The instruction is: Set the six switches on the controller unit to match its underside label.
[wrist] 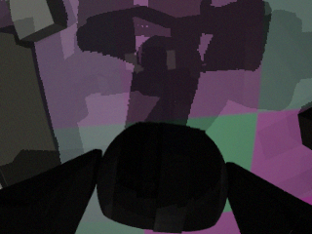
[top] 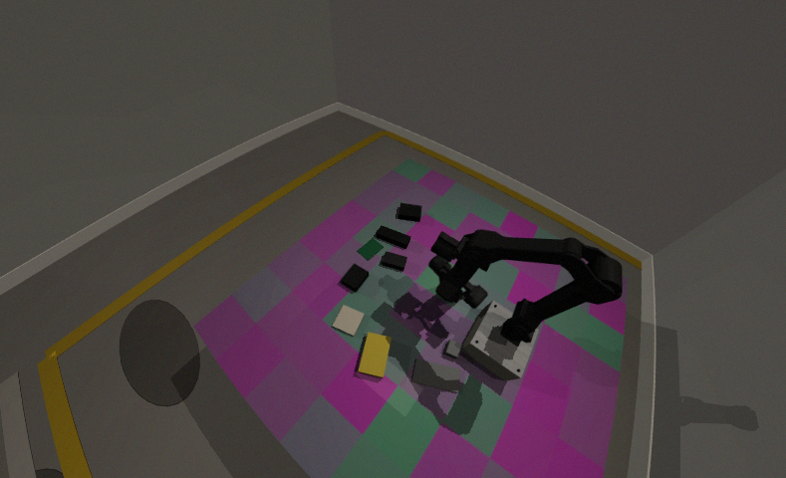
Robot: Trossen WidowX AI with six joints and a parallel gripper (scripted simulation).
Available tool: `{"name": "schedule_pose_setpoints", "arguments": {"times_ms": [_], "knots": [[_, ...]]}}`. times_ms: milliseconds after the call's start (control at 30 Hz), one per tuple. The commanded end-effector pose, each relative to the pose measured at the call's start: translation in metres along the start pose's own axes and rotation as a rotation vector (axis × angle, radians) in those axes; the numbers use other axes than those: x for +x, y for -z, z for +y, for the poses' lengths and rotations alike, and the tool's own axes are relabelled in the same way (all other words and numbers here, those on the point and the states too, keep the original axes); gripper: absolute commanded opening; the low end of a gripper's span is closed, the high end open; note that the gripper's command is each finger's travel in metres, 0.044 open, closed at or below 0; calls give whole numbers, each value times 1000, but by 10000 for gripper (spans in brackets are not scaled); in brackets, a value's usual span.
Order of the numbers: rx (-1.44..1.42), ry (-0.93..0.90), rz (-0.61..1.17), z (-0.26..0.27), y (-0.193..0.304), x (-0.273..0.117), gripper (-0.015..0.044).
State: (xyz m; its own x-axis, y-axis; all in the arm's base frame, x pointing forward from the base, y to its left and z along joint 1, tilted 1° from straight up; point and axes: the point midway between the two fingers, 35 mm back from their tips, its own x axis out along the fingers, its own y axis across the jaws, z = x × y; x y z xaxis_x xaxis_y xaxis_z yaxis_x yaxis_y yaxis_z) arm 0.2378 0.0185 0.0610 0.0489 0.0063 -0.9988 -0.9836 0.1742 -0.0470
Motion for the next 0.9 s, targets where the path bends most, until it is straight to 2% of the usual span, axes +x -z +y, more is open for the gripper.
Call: {"name": "schedule_pose_setpoints", "arguments": {"times_ms": [0, 867], "knots": [[8, -14, 7, 2, 0, 5, 338], [8, -14, 6, 2, -18, 15, 338]]}}
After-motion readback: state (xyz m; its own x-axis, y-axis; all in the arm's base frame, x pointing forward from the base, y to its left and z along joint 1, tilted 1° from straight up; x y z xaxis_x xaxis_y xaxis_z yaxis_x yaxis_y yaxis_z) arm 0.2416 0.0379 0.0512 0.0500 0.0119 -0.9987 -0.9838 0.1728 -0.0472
